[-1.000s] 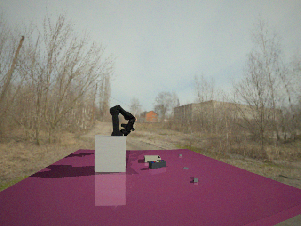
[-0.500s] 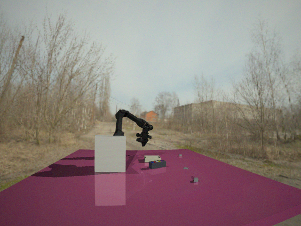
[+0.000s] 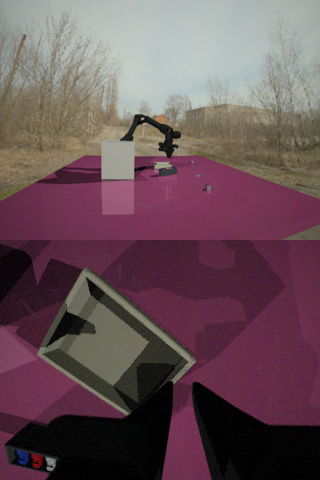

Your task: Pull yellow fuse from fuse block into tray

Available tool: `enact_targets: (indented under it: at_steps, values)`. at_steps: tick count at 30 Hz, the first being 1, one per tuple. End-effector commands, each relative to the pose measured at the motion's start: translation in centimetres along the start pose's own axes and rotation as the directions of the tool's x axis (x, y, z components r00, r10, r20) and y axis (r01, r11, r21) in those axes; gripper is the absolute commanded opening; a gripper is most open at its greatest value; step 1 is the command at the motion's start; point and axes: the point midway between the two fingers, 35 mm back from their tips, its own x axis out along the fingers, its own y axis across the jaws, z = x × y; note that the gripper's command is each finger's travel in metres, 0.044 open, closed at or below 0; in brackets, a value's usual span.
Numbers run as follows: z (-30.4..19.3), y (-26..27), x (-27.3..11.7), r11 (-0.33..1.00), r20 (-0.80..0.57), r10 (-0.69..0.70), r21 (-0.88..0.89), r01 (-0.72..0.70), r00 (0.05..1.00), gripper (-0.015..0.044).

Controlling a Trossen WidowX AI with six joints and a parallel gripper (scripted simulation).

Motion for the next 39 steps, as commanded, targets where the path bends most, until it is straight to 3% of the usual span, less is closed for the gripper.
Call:
enact_targets:
  at_steps: [1, 8, 12, 39]
  values:
    - [-5.9, 4.1, -0.4, 0.995, -0.031, 0.039, 0.089, -0.036, 0.999, 0.0074]
    - [-12.8, 11.9, -1.7, 0.973, -0.027, 0.075, 0.222, -0.067, 0.997, 0.0074]
    - [-14.3, 14.7, -2.0, 0.963, -0.016, 0.079, 0.258, -0.072, 0.997, 0.0074]
    - [-14.6, 15.1, -0.3, 0.963, -0.016, 0.078, 0.259, -0.072, 0.997, 0.0074]
